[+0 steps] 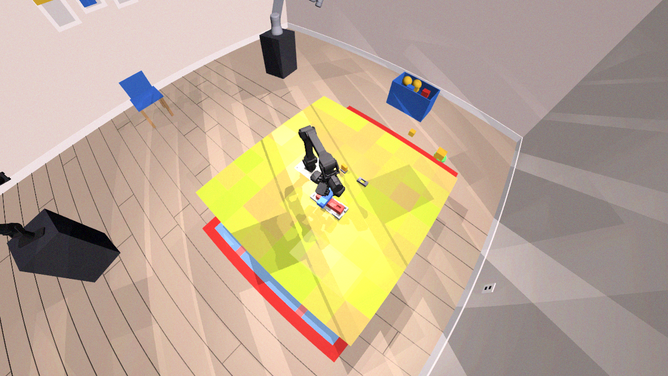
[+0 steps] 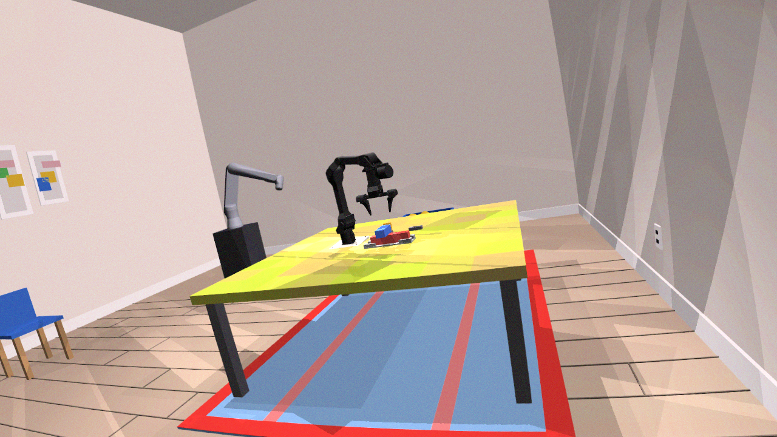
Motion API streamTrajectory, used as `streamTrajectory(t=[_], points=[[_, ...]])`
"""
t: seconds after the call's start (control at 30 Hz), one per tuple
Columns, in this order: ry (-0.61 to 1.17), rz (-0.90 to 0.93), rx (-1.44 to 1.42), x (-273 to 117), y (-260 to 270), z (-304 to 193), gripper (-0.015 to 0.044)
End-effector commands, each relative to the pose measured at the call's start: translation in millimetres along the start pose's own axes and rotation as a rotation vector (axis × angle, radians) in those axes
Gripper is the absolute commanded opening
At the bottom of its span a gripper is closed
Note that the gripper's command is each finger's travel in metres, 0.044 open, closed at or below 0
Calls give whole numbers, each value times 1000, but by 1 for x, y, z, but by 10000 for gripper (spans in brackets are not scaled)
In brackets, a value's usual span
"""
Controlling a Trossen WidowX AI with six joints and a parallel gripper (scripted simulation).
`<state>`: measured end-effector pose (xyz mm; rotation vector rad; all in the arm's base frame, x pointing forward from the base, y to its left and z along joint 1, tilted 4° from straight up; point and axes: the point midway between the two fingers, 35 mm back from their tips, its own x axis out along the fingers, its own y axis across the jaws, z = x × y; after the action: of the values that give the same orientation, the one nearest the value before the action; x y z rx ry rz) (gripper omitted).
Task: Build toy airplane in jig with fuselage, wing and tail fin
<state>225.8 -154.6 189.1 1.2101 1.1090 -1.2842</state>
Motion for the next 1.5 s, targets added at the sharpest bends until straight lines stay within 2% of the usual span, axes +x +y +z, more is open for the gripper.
streamTrajectory(t=[0.0, 0.37, 0.43, 1.13, 1.47], points=[[0, 2, -206, -3, 1, 0, 440], [-2, 2, -1261, 1, 1, 0, 440], [-2, 2, -1384, 2, 1, 0, 440], [-2, 2, -1400, 2, 1, -2, 440], [12, 18, -1399, 0, 20, -118, 440]])
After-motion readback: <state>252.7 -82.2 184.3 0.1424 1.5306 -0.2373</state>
